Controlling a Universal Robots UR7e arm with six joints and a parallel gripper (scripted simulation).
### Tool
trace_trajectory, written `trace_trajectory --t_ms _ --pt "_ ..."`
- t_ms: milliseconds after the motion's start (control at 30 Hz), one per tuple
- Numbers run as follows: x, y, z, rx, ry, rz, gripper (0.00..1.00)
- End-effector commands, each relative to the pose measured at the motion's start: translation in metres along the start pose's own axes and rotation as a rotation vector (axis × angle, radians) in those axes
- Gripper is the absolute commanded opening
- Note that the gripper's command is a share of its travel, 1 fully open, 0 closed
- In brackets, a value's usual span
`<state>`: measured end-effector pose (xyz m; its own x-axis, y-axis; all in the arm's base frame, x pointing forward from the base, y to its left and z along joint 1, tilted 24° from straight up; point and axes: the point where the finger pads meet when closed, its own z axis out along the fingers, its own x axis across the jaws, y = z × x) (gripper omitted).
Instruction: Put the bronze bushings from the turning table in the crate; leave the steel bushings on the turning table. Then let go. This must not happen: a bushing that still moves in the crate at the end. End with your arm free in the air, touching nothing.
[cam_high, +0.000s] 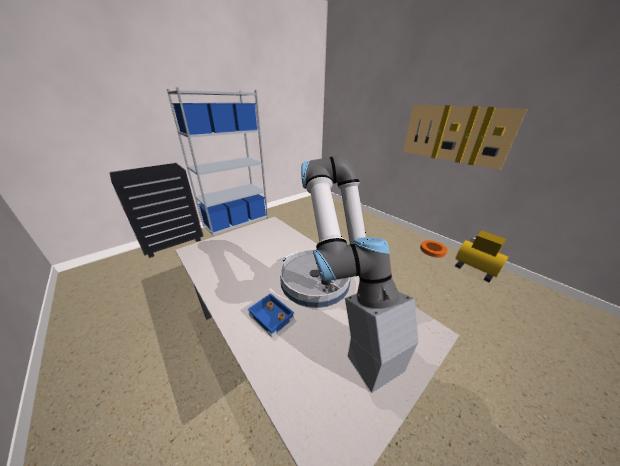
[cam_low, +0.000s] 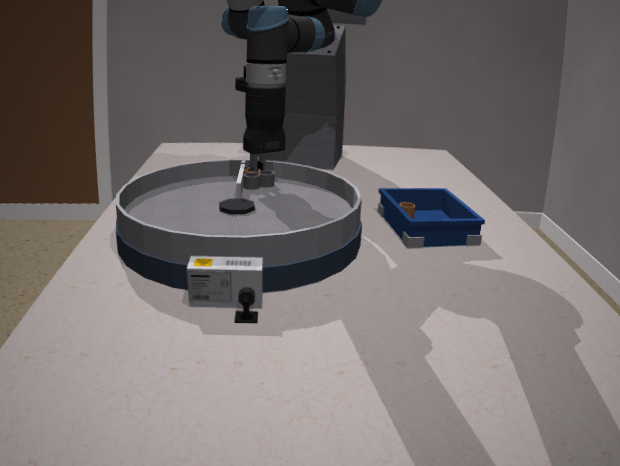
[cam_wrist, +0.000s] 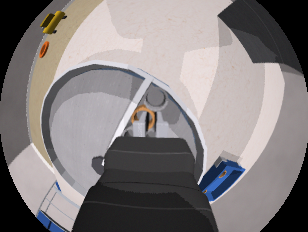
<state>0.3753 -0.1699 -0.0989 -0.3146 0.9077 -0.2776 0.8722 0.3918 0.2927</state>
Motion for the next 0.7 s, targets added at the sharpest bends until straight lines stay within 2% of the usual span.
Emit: trace_trajectory --t_ms 0,533,667 --pt "0.0001 0.0002 -0.0002 0.0 -0.001 0.0 0.0" --pt "0.0013 0.0002 -0.0002 0.0 -0.003 0.0 0.0" --pt "0.0008 0.0005 -0.0063 -0.001 -0.004 0.0 0.0"
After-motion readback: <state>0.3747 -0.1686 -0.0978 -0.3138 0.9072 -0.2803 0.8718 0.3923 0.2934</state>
